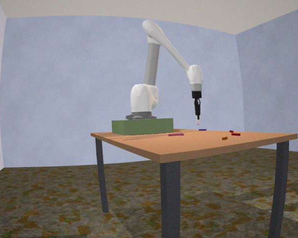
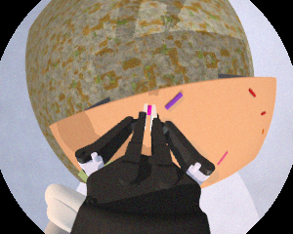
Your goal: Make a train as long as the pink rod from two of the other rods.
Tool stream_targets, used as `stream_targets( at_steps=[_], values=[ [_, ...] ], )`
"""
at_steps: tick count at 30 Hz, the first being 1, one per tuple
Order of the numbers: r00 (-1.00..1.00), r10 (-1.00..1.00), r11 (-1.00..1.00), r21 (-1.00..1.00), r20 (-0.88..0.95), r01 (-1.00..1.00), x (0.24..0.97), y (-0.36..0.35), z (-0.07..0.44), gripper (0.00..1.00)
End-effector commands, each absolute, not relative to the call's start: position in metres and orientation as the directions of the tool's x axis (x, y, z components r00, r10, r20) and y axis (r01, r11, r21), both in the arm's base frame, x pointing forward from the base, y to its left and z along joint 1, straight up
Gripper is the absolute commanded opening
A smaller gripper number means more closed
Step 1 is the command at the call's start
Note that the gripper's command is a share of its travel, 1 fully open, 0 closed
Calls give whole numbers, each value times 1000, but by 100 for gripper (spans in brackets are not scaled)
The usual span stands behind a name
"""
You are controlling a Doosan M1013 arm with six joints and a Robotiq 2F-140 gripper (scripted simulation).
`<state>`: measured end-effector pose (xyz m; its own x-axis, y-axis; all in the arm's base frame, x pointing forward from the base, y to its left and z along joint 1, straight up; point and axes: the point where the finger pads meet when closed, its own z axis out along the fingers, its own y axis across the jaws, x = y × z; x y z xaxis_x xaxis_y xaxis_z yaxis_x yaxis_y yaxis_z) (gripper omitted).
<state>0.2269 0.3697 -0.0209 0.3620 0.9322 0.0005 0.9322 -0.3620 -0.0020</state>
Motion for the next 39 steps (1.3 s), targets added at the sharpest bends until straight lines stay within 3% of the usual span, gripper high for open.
stream_targets(
  at_steps=[1,20,39],
  values=[
    [348,938,-348,2,0,938,228,370,9,12],
    [349,937,-349,2,0,937,232,371,33,12],
    [403,915,-403,2,0,915,413,375,47,12]
  ],
)
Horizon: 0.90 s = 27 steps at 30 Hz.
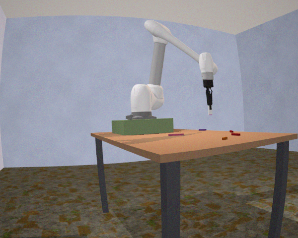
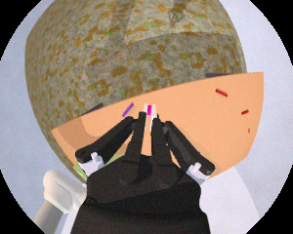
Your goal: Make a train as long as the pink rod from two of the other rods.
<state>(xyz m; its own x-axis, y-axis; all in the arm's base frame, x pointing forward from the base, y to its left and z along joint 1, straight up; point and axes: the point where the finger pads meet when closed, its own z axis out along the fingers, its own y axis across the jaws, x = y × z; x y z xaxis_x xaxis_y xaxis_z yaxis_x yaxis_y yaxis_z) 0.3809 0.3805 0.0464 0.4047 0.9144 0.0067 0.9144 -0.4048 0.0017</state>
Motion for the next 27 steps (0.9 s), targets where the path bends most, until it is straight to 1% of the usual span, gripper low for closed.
stream_targets(
  at_steps=[1,6,8,9,23,25,26,27],
  values=[
    [406,914,-406,2,0,914,422,374,48,12],
    [419,908,-419,2,0,908,469,362,49,12],
    [419,908,-419,2,0,908,469,362,49,12],
    [426,905,-426,2,0,905,493,355,50,12],
    [460,888,-460,2,0,888,612,297,50,12],
    [460,888,-460,2,0,888,612,297,50,12],
    [466,885,-466,2,0,885,633,283,50,12],
    [467,884,-467,2,0,884,637,280,50,12]
  ],
)
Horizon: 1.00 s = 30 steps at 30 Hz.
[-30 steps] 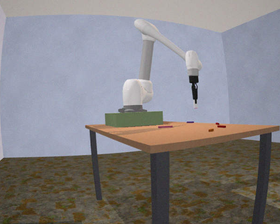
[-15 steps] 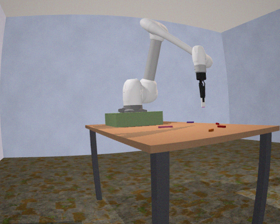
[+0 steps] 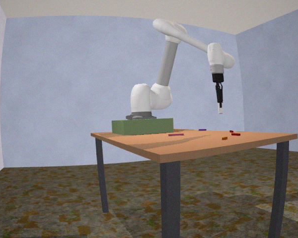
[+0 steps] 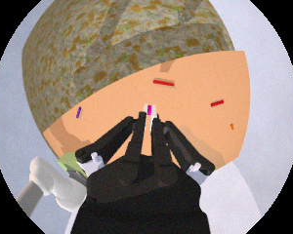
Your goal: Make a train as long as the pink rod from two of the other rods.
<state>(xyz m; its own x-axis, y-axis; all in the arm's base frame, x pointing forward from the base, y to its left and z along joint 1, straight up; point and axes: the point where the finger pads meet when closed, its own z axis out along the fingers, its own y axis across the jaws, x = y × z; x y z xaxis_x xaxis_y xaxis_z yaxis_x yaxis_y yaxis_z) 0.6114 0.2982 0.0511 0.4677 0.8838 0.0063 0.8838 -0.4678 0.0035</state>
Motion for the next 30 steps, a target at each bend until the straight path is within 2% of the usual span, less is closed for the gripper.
stream_targets(
  at_steps=[1,15,30],
  values=[
    [470,883,-470,2,0,883,646,274,50,12],
    [496,868,-496,2,0,868,732,197,45,12],
    [530,848,-530,2,0,848,823,71,36,12]
  ],
)
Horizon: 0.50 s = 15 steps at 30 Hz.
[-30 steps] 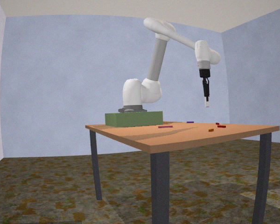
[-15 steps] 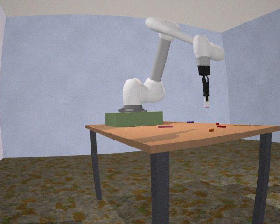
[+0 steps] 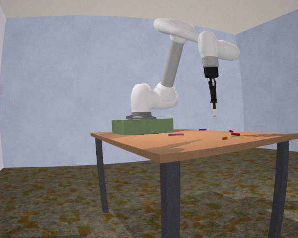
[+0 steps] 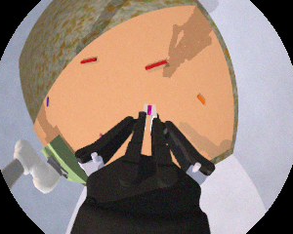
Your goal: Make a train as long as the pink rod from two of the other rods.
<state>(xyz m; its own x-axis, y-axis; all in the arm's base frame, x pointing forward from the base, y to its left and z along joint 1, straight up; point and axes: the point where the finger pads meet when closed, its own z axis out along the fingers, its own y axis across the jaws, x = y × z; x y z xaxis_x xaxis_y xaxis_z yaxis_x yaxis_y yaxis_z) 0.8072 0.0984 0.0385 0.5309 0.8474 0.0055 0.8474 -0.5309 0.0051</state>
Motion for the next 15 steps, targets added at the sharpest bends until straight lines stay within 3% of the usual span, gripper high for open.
stream_targets(
  at_steps=[1,15],
  values=[
    [530,848,-530,2,0,848,823,71,36,12],
    [537,844,-537,2,0,844,838,43,33,12]
  ],
)
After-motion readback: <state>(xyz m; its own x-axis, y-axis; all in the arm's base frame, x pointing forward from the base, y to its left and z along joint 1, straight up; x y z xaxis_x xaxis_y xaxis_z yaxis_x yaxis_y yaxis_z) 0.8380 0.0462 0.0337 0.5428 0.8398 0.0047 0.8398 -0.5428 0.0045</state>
